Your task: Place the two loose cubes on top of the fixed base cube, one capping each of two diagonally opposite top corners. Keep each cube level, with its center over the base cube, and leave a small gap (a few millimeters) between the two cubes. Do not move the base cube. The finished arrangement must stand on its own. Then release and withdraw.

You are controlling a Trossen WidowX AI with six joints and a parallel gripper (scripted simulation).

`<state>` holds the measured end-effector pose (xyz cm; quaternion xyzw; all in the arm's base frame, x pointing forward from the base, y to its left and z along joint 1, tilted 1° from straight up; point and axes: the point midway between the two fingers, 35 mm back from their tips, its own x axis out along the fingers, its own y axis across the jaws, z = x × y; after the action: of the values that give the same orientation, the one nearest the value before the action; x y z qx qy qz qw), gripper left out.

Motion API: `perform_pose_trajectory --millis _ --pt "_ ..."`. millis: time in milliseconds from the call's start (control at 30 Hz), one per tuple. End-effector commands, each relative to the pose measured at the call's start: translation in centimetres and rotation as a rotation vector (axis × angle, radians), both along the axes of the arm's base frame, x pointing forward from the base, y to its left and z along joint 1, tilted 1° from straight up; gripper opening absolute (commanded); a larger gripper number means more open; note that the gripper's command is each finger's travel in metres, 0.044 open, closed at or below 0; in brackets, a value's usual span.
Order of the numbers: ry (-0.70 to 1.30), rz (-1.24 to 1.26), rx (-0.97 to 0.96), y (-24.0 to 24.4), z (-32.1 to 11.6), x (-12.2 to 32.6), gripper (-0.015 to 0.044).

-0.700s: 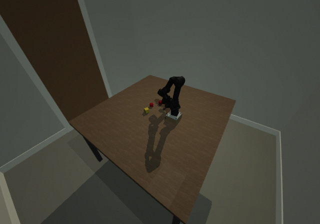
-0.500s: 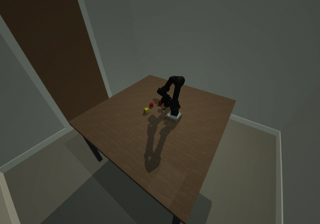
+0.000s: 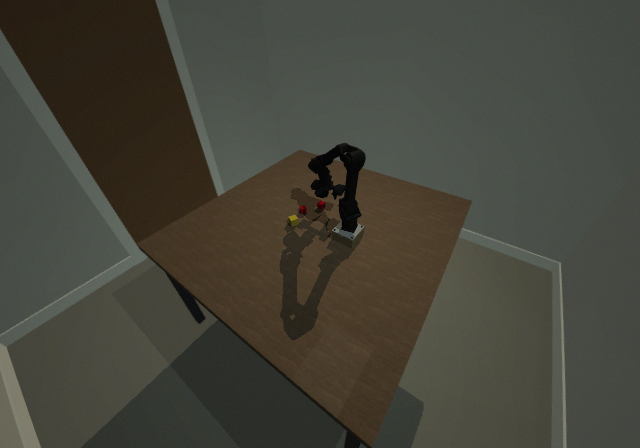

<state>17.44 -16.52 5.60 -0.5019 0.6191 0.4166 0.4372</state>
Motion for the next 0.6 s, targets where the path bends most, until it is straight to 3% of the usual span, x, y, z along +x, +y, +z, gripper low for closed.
perform_pose_trajectory --millis 0,333,567 --pt "-0.041 -0.037 0.063 0.0 1.3 1.4 0.0265" --pt "-0.153 -0.12 0.224 0.5 5.7 4.9 0.0265" --pt "-0.156 -0.127 0.227 0.5 4.6 5.0 0.0265"
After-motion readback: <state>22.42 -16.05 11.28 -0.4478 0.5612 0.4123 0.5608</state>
